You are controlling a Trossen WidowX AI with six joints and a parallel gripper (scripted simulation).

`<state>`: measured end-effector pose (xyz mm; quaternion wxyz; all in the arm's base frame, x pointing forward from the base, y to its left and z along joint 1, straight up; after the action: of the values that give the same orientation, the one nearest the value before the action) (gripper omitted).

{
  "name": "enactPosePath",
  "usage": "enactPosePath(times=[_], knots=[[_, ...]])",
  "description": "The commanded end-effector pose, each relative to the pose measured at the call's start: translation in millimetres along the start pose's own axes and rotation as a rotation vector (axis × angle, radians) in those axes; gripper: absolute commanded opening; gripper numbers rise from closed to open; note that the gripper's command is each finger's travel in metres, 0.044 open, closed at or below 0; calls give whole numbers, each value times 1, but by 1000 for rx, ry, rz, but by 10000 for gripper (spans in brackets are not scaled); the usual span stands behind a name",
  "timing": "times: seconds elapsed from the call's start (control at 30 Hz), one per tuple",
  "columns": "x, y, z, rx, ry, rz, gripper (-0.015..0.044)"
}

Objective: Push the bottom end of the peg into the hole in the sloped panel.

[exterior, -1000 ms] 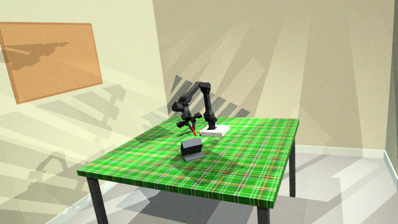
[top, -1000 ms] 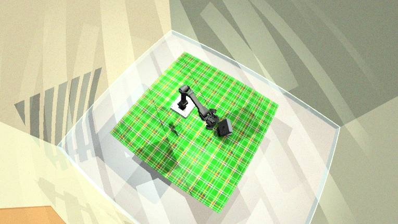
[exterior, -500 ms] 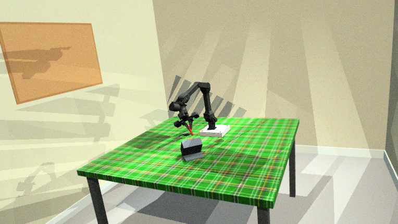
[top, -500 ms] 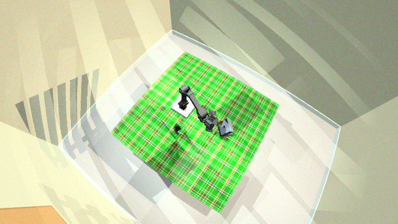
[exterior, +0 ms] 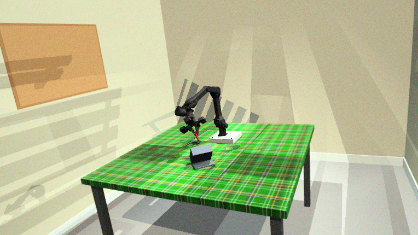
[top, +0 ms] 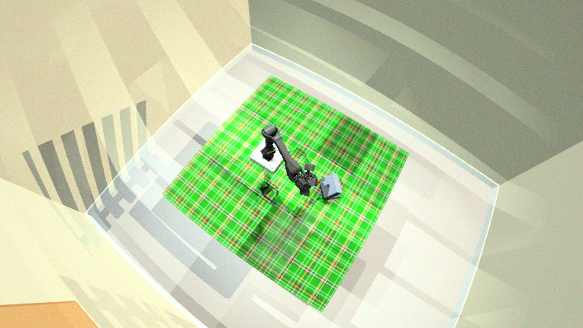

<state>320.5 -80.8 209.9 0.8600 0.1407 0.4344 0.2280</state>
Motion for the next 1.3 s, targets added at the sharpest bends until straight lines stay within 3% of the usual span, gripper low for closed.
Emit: enactPosePath(times=[0.0,1.27], knots=[[0,-2,0,-5,-12,6,0],[47,-12,5,-12,-72,15,0]])
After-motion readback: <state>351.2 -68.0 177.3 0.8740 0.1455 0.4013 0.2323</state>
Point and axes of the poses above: the point midway between the two fingers, 35 mm back from their tips, its own x axis out along the fingers, its own y axis across the jaws, z = x × y, the point moved 8 cm from there along -x, back along the fingers, and after that the axes turned 7 degrees about x, right-handed, at the moved point
